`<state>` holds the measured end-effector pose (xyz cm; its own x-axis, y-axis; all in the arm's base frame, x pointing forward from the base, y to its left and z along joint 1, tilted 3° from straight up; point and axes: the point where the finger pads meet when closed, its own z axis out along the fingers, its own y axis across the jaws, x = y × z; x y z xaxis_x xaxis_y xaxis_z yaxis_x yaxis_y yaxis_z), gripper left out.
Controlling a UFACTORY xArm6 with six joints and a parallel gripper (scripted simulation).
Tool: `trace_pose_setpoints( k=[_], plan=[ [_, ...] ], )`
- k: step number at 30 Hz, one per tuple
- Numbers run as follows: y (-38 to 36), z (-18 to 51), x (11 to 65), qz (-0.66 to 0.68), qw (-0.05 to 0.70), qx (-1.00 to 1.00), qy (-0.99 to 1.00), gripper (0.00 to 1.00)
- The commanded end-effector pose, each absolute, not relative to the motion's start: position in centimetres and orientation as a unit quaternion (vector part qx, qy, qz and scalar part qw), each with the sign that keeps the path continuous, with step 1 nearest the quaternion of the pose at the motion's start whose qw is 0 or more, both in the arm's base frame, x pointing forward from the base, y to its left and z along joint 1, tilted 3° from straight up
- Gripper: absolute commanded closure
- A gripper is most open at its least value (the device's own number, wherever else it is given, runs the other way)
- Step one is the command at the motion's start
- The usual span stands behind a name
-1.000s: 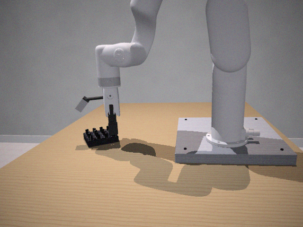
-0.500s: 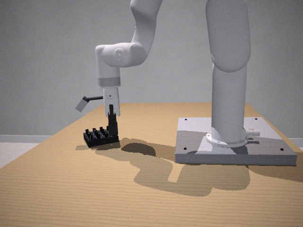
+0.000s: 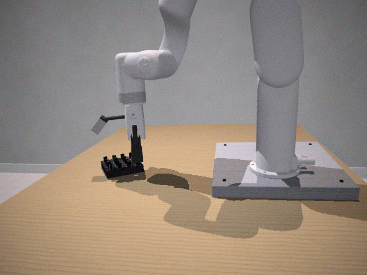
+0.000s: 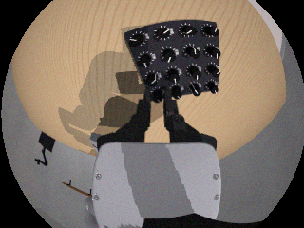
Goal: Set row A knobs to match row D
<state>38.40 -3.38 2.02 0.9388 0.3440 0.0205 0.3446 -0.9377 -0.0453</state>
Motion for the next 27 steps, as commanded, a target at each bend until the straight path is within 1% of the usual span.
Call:
trace_pose_setpoints(
  k=[1,13,27],
  plan=[
    [-3.4,3.0,38.6,-0.008,0.023,-0.984,-0.175,0.81],
    [-3.5,5.2,38.6,-0.008,0.023,-0.984,-0.175,0.81],
    [-3.6,5.3,38.6,-0.008,0.023,-0.984,-0.175,0.81]
  ],
)
